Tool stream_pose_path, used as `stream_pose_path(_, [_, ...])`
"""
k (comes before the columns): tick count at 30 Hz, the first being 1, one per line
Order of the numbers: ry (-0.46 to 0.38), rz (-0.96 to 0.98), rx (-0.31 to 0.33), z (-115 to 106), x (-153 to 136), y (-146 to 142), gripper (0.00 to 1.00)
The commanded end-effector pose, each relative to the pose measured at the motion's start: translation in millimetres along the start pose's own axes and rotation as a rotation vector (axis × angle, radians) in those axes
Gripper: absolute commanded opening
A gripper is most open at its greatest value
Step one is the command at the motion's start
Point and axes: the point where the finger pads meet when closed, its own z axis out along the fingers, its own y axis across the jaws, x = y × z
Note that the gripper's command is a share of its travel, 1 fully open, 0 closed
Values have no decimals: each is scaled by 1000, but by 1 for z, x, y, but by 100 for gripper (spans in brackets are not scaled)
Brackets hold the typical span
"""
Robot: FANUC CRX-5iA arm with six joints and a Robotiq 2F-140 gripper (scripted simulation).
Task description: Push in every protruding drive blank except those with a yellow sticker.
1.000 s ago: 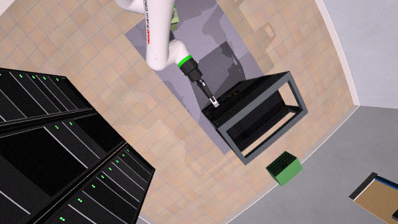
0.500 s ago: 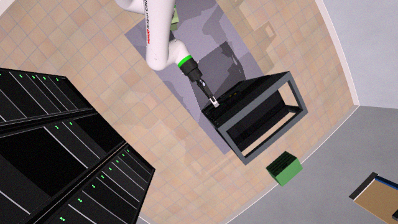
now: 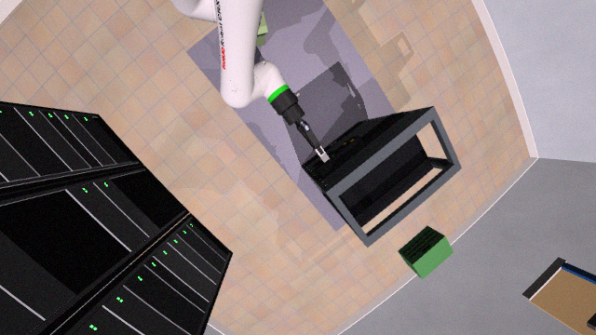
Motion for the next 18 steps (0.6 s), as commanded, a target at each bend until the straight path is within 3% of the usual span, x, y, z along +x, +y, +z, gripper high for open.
stream_pose_path(1, [0,0,0,1,0,0,0])
stream_pose_path(18, [0,0,0,10,0,0,0])
